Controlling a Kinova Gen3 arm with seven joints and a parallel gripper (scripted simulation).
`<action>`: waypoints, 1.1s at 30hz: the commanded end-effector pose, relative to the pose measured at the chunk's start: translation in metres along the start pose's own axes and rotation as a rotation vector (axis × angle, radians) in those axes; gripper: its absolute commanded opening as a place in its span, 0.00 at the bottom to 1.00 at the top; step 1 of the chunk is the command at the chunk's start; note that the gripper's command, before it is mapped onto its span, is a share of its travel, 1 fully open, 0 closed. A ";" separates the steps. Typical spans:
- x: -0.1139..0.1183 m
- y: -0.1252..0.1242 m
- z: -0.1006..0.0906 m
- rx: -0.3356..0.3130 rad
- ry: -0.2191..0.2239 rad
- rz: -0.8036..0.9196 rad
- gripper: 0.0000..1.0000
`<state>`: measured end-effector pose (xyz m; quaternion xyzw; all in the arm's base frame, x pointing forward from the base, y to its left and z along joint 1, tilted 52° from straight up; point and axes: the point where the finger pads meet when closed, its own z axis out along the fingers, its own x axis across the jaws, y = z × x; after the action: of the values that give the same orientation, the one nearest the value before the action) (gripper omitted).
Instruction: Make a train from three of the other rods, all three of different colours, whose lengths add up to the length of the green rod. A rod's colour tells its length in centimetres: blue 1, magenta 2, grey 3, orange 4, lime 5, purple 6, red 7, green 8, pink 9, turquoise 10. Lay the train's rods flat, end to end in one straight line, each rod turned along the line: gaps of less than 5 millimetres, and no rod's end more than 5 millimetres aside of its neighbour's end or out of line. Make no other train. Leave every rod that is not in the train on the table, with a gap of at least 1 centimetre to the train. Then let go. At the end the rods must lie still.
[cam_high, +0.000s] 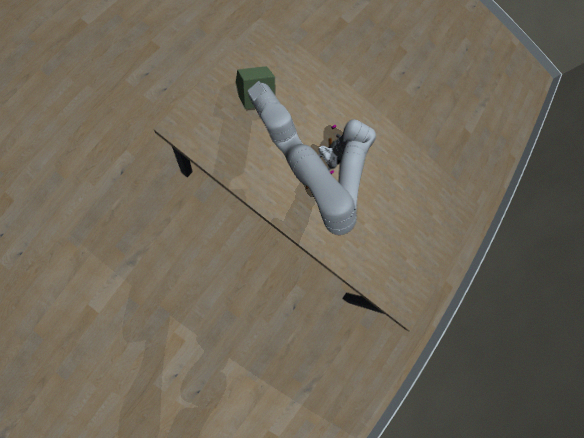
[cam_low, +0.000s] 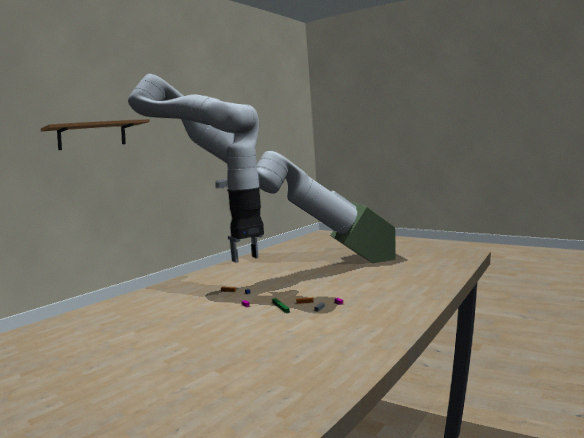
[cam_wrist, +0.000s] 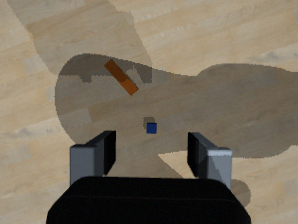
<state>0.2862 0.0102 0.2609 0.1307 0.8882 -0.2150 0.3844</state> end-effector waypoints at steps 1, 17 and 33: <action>0.000 0.003 0.000 0.001 0.000 0.005 1.00; 0.017 0.056 -0.003 0.007 0.009 0.327 1.00; 0.046 0.140 0.006 0.009 0.006 0.799 1.00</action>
<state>0.3134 0.1258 0.1947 0.4648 0.7725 -0.0478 0.4300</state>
